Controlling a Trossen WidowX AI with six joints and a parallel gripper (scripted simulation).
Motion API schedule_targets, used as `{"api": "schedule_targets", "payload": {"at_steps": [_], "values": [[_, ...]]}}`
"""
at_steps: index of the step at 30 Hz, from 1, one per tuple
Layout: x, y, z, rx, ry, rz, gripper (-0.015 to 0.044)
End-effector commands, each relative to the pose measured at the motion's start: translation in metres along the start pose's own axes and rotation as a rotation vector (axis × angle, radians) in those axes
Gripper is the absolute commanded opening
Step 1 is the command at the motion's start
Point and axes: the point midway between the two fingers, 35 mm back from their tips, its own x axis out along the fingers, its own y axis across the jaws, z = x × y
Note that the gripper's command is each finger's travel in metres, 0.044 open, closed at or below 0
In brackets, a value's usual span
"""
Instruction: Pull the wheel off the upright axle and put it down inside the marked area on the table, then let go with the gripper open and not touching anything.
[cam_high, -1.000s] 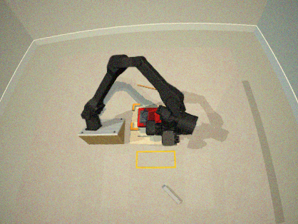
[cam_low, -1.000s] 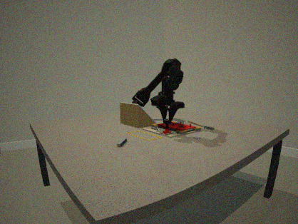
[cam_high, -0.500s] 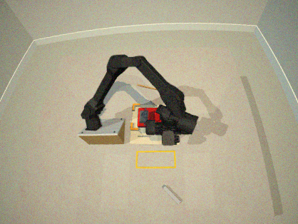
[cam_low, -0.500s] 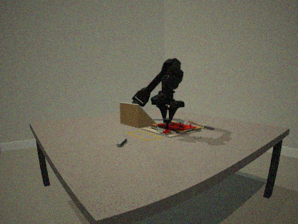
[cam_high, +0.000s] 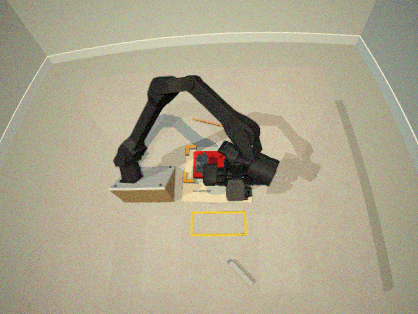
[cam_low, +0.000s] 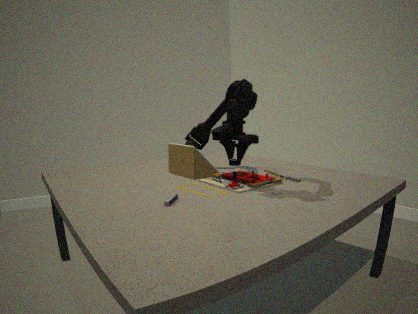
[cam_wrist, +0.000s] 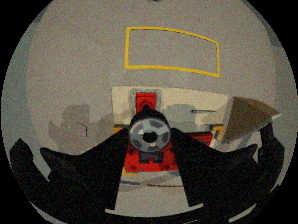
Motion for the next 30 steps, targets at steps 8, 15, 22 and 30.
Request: {"api": "schedule_targets", "payload": {"at_steps": [8, 15, 22, 30], "values": [[-0.01, -0.01, 0.026, 0.0, -0.009, 0.008, 0.0], [-0.014, -0.029, 0.064, 0.001, -0.015, 0.007, 0.0], [-0.016, -0.052, 0.099, -0.003, -0.014, 0.006, 0.0], [-0.012, -0.057, 0.106, -0.005, -0.013, 0.007, 0.0]]}}
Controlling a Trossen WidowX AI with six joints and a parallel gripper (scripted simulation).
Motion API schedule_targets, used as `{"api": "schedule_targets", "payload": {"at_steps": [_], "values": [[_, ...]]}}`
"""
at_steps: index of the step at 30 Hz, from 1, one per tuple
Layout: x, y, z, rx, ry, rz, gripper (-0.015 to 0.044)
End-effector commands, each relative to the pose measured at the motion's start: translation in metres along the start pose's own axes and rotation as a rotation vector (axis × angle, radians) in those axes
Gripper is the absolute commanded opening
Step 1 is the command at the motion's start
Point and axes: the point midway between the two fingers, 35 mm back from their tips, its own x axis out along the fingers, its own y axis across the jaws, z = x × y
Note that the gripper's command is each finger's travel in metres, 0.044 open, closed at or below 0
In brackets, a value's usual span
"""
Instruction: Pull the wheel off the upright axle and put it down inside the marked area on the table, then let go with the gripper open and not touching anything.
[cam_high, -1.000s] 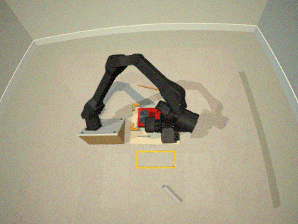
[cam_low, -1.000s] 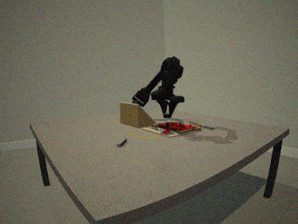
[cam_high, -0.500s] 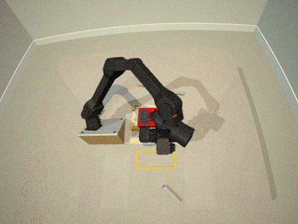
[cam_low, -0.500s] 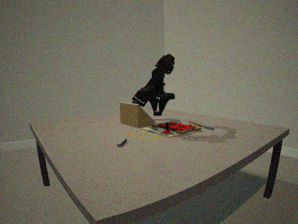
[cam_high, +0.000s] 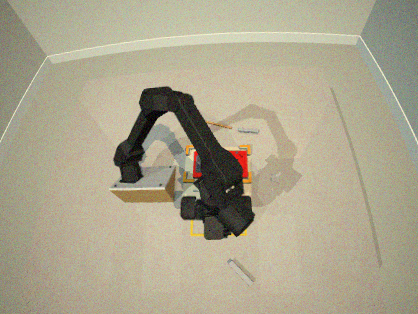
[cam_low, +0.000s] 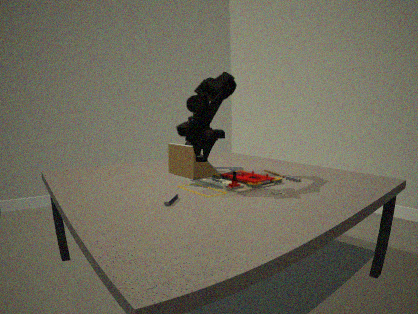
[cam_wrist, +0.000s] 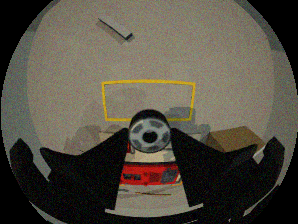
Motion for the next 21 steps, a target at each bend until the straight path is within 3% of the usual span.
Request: {"api": "schedule_targets", "payload": {"at_steps": [1, 10, 21], "values": [[0.007, -0.002, 0.001, -0.007, 0.001, -0.008, 0.0], [0.028, -0.002, 0.001, -0.007, 0.001, -0.007, 0.0], [0.097, -0.002, 0.0, -0.008, 0.004, -0.007, 0.0]]}}
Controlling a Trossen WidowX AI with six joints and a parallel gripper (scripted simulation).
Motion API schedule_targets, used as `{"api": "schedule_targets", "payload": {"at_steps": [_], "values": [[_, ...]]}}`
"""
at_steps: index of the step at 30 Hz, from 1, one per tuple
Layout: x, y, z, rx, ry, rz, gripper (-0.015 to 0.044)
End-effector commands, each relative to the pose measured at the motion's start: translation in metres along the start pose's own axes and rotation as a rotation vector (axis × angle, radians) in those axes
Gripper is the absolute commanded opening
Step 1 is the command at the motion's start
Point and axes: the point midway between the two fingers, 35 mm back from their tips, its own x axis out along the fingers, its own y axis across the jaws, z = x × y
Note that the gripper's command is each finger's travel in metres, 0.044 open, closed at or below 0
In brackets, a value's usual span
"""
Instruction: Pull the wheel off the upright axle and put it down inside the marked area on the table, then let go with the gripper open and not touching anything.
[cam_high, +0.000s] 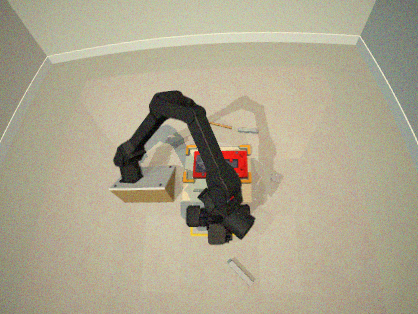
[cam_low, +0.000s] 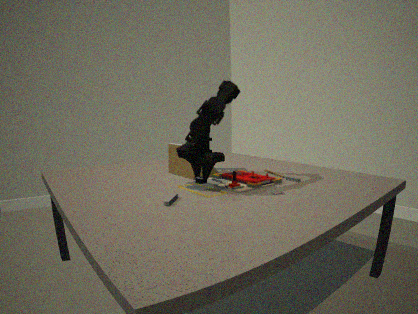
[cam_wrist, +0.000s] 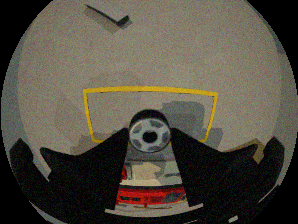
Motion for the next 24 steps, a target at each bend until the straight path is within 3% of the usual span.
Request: {"api": "schedule_targets", "payload": {"at_steps": [1, 6, 17, 24], "values": [[0.027, -0.004, -0.003, 0.007, 0.011, -0.006, 0.0], [0.031, -0.005, -0.004, 0.007, 0.011, -0.006, 0.0], [0.025, -0.004, -0.003, 0.003, 0.009, -0.013, 0.0289], [-0.031, -0.004, -0.002, 0.007, 0.009, -0.007, 0.03]]}}
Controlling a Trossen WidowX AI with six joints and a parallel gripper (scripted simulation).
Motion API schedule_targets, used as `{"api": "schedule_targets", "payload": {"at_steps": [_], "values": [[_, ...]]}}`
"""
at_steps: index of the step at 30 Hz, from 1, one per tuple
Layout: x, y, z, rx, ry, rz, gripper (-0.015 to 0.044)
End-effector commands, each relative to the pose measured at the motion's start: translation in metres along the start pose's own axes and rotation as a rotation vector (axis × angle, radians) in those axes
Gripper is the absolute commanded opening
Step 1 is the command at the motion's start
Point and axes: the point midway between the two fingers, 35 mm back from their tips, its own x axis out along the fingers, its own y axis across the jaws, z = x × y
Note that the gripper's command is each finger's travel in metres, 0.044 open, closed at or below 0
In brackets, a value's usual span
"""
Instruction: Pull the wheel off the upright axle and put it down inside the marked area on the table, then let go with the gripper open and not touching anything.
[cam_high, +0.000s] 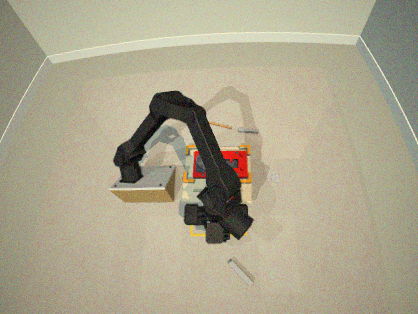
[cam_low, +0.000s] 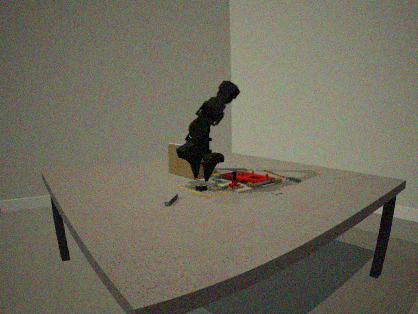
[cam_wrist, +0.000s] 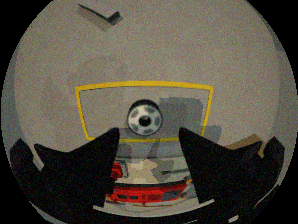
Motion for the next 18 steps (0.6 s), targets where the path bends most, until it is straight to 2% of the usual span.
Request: {"api": "schedule_targets", "payload": {"at_steps": [1, 3, 4, 8, 9, 13, 18], "values": [[-0.033, 0.002, 0.002, -0.007, -0.014, 0.022, 0.03], [-0.033, 0.002, 0.002, -0.007, -0.014, 0.022, 0.03], [-0.025, 0.001, 0.002, -0.001, -0.012, 0.025, 0.0326], [-0.048, -0.029, -0.009, -0.001, -0.016, 0.023, 0.0431], [-0.055, -0.039, -0.013, -0.001, -0.016, 0.022, 0.044], [-0.074, -0.076, -0.03, -0.003, -0.015, 0.018, 0.044], [-0.076, -0.082, -0.033, -0.003, -0.014, 0.017, 0.044]]}}
